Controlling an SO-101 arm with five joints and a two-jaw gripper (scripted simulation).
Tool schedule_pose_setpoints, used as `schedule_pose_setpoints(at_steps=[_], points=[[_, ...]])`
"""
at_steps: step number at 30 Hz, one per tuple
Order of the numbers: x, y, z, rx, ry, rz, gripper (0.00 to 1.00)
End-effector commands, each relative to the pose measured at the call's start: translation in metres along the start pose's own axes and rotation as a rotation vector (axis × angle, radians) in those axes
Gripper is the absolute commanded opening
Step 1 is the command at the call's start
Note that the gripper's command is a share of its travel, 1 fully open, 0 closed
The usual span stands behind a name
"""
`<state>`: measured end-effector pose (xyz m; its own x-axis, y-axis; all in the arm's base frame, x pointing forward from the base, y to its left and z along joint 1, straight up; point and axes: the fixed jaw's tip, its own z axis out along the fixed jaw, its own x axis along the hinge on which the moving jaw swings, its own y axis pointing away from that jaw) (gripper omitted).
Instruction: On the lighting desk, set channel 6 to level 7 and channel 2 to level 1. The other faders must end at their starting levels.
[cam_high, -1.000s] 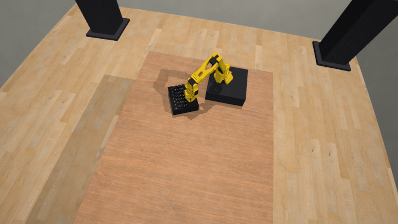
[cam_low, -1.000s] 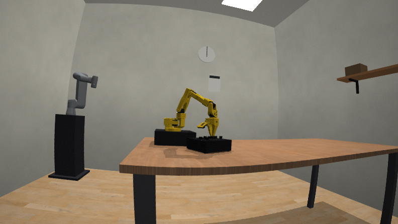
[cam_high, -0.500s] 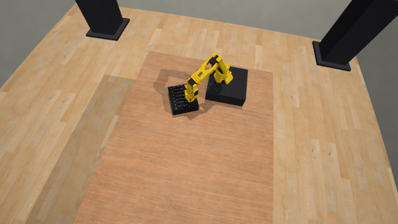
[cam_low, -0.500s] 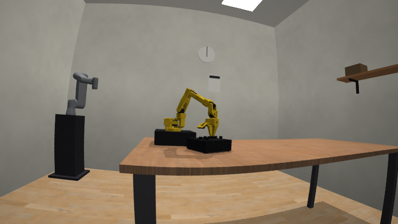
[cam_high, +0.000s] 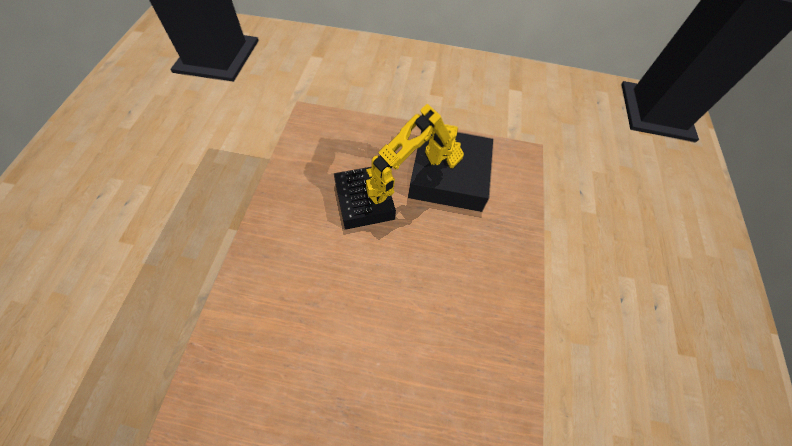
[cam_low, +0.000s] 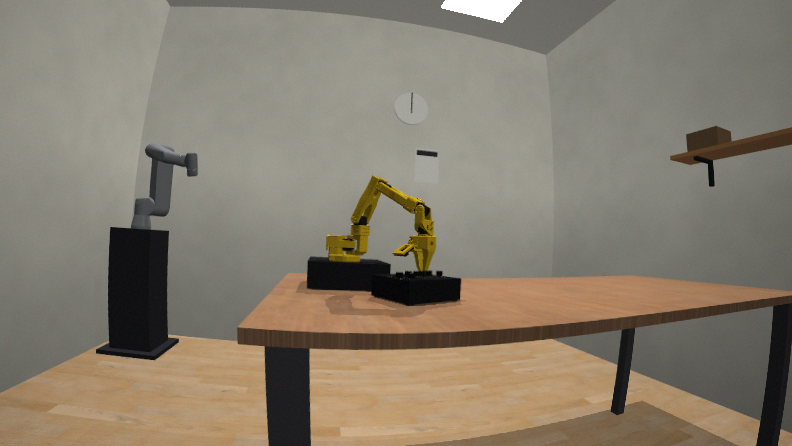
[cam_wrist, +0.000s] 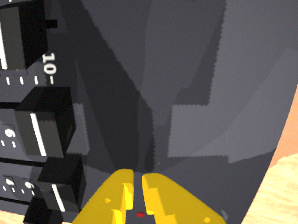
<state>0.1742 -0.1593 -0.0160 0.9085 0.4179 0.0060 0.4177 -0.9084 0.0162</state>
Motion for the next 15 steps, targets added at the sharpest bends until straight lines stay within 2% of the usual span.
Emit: schedule_pose_setpoints(at_steps=[1, 15], points=[[-0.0022, -0.0007, 0.0021, 0.017, -0.006, 0.0, 0.0], [-0.0027, 0.002, 0.0007, 0.017, -0.006, 0.0, 0.0]])
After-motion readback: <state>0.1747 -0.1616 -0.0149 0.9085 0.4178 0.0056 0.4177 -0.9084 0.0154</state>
